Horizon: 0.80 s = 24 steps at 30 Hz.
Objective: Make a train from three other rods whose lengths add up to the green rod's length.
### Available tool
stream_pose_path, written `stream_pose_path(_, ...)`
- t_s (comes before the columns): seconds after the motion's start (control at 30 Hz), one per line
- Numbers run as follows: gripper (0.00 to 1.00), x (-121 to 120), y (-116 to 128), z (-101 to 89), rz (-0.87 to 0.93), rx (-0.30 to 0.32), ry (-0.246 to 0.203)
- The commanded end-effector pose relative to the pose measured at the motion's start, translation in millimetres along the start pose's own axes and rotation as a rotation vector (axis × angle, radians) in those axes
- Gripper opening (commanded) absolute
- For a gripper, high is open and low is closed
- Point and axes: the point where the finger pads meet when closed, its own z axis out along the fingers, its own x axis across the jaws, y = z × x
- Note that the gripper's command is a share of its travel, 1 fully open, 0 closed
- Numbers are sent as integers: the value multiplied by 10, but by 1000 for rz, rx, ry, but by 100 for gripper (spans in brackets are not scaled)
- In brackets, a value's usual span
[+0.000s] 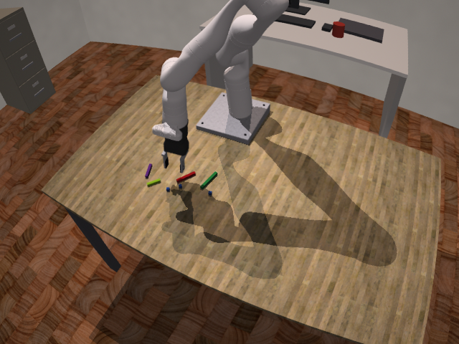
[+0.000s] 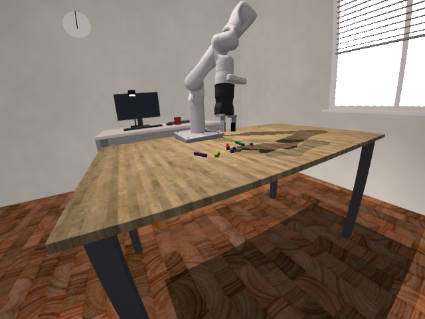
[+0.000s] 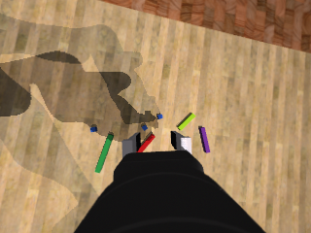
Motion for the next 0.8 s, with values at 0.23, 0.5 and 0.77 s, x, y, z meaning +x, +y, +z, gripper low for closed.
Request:
stream_pose_path(0.23,100,85,119,19,35,-8,-15)
stream_pose_path(0.5,100,121,202,34,53,-14,-27)
stream_pose_path(0.77,100,150,279,47,70,-20,-38)
